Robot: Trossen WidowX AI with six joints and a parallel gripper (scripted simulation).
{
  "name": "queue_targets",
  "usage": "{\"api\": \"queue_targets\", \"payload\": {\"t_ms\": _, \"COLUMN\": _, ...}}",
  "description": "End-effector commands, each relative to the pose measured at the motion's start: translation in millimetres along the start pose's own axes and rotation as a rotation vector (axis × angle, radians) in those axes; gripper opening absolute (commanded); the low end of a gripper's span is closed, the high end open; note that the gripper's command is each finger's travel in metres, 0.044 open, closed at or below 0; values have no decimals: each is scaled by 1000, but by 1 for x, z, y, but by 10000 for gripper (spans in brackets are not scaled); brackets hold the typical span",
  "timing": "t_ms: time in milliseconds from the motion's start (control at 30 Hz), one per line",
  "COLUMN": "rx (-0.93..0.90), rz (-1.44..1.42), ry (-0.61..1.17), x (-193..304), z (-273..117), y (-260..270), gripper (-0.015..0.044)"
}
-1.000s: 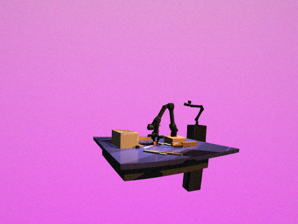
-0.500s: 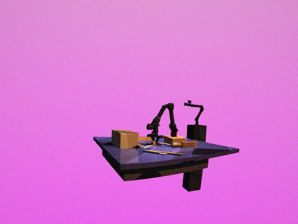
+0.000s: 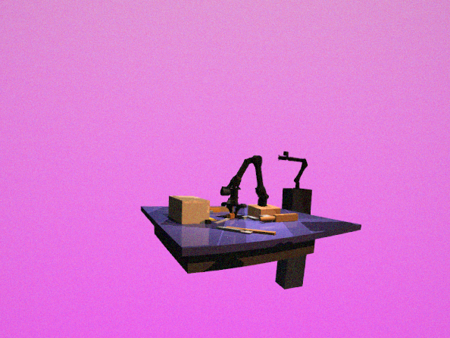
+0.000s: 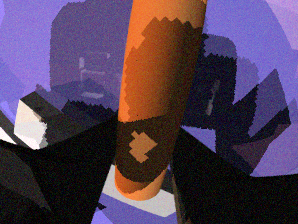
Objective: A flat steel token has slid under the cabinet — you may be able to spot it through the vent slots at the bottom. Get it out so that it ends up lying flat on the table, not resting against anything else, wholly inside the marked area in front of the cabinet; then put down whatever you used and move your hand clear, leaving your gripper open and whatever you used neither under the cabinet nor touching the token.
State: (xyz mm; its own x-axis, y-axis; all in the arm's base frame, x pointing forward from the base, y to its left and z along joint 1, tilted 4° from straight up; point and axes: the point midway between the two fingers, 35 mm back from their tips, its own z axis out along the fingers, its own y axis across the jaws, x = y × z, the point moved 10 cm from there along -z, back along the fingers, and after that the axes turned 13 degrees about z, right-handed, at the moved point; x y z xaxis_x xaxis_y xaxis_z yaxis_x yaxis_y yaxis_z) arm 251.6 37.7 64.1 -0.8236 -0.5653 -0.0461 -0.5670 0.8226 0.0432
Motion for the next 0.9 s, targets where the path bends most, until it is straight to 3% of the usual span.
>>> {"api": "queue_targets", "payload": {"t_ms": 0, "rx": -1, "rz": -2, "ry": -3, "x": 2, "z": 0, "y": -4, "gripper": 0}}
{"api": "queue_targets", "payload": {"t_ms": 867, "rx": 1, "rz": -2, "ry": -2, "x": 13, "z": 0, "y": -27, "gripper": 0}}
